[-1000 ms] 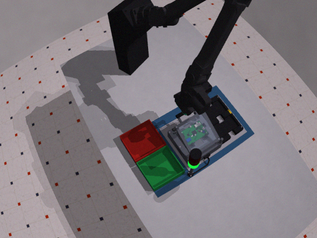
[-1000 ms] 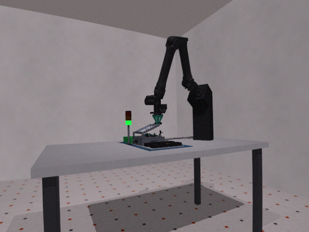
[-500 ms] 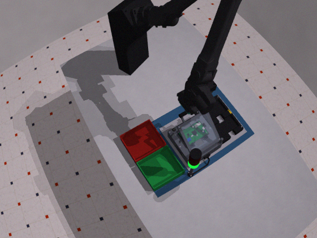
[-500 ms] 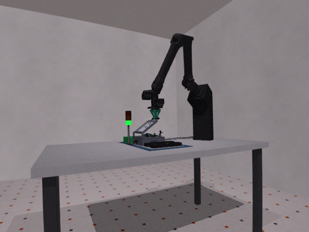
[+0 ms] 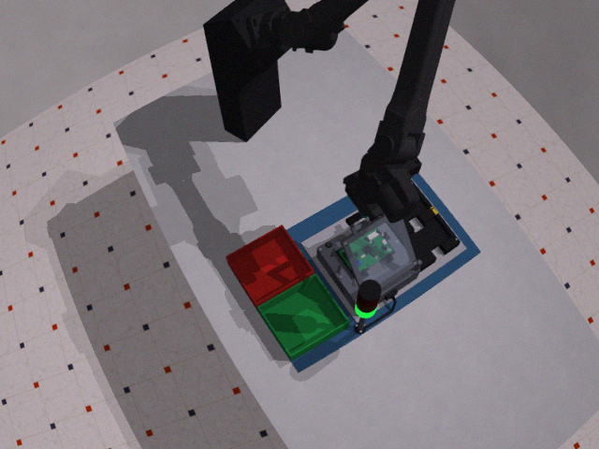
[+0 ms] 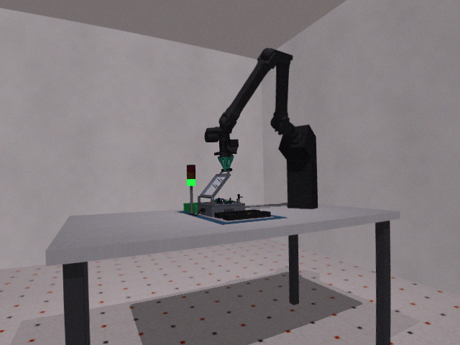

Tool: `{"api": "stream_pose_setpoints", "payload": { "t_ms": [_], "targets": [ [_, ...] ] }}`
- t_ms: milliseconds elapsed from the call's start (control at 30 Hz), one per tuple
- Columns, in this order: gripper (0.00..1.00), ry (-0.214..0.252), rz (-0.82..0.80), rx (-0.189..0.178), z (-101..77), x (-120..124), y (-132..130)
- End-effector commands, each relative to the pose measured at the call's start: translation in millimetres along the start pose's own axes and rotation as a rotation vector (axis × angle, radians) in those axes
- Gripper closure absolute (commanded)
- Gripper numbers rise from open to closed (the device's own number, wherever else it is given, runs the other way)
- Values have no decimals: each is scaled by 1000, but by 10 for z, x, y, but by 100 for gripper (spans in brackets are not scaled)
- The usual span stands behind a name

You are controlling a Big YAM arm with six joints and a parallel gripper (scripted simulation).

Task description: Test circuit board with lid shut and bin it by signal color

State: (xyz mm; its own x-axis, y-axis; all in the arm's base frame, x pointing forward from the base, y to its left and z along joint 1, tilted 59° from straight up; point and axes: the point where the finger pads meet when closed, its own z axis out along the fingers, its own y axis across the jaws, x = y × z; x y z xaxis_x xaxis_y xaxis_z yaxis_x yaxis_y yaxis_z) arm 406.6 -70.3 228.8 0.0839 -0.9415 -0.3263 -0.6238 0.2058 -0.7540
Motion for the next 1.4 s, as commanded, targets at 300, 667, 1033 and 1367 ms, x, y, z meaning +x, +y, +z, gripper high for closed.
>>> {"api": "stream_pose_setpoints", "payload": {
  "t_ms": [300, 667, 1033, 1367],
  "targets": [
    [100, 11, -28, 106, -467, -60, -722],
    [100, 13, -42, 126, -507, -63, -835],
    [100, 13, -42, 126, -507, -63, -835],
    [100, 13, -42, 126, -507, -63, -835]
  ]
}}
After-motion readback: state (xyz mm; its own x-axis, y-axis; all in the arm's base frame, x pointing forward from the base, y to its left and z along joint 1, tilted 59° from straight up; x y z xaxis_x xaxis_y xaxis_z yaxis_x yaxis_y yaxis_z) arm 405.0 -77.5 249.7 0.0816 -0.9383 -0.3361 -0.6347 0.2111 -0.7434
